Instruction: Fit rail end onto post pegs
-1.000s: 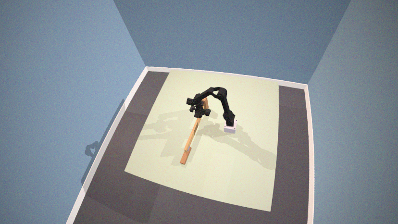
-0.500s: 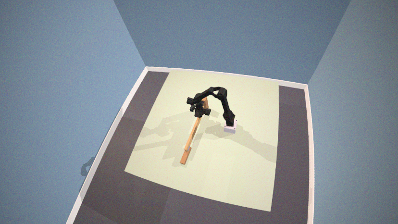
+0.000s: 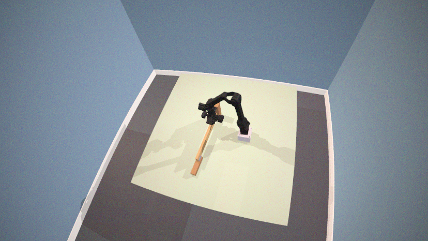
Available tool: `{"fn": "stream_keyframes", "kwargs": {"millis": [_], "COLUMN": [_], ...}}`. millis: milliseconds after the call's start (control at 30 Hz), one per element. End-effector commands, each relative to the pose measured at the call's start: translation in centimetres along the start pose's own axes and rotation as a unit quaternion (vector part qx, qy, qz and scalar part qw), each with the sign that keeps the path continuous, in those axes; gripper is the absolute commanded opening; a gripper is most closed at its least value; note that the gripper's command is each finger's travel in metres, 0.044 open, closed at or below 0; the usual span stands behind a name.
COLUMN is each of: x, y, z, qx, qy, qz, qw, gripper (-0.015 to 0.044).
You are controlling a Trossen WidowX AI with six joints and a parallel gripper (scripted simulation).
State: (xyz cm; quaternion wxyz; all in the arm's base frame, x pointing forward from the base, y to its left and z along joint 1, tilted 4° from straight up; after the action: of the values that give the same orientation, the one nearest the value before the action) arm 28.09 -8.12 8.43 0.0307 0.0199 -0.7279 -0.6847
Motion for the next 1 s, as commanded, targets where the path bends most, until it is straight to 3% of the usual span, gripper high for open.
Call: {"fn": "stream_keyframes", "kwargs": {"millis": [0,933,967], "x": [0.04,0.28,0.24], "y": [-0.08,0.1,-0.01], "z": [-0.25,-1.07,-0.87], "qx": [0.004,0.004,0.001], "qy": [0.001,0.001,0.0], "qz": [0.0,0.0,0.0], "qw": [1.0,1.0,1.0], "gripper": [0.0,0.0,0.0026]}}
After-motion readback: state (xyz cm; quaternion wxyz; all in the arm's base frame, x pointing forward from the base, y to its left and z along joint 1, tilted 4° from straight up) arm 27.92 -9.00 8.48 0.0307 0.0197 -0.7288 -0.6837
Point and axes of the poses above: the point midway between the two fingers, 35 mm back from their tips, its own y axis back along the fingers, its own x axis across the jaws, z = x × y, the point moved 8 cm from there along y, back along the fingers, and after that the axes turned 15 degrees about y, right-handed, at the moved point
